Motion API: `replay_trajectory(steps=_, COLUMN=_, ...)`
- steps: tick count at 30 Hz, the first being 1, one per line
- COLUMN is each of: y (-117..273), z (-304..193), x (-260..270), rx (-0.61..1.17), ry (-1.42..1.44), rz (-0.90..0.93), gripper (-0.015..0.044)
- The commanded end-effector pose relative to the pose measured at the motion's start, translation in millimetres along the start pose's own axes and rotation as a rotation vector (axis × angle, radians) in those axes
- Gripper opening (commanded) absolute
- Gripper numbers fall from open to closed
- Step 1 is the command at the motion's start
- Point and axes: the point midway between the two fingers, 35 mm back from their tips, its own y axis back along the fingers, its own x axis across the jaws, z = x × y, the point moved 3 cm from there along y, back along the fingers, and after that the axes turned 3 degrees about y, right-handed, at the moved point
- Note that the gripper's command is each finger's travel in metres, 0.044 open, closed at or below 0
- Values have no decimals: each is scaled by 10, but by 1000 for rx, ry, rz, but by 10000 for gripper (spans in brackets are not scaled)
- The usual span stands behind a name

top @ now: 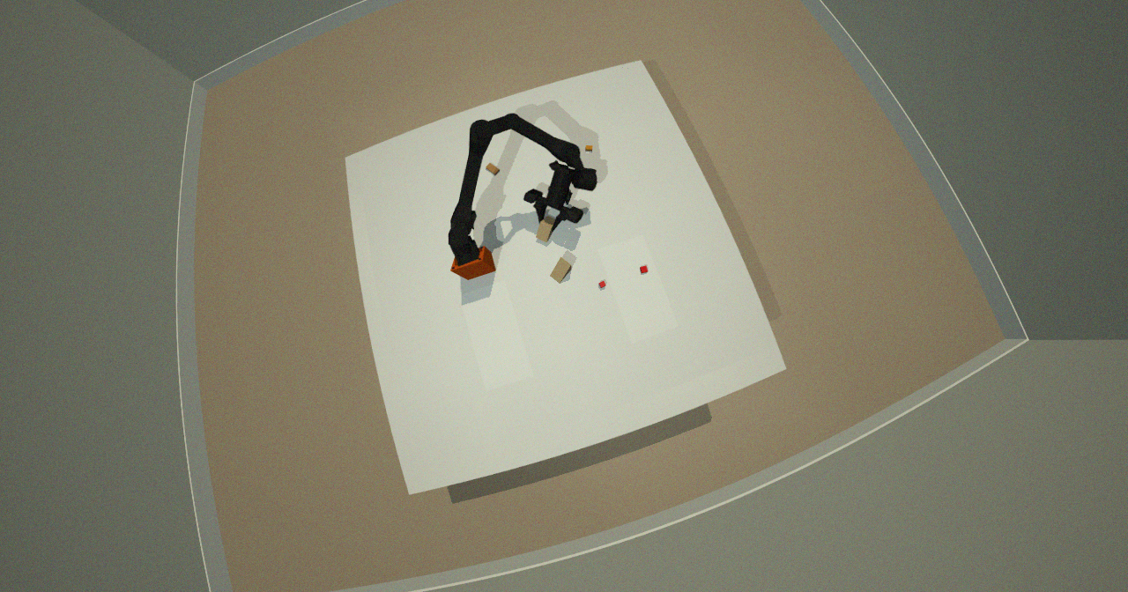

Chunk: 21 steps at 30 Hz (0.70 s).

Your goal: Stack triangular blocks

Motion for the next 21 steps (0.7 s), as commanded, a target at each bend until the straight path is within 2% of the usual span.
replay_trajectory(steps=1, y=159, z=-129, x=-23, rx=-2, ry=-2, rz=-14, gripper=0)
replay_trajectory(steps=14, y=582, z=-583, x=26, rx=1, ry=-3, rz=-12, gripper=0)
replay_trajectory(steps=21, y=574, z=-586, x=29, rx=-11, ry=-9, rz=-6, gripper=0)
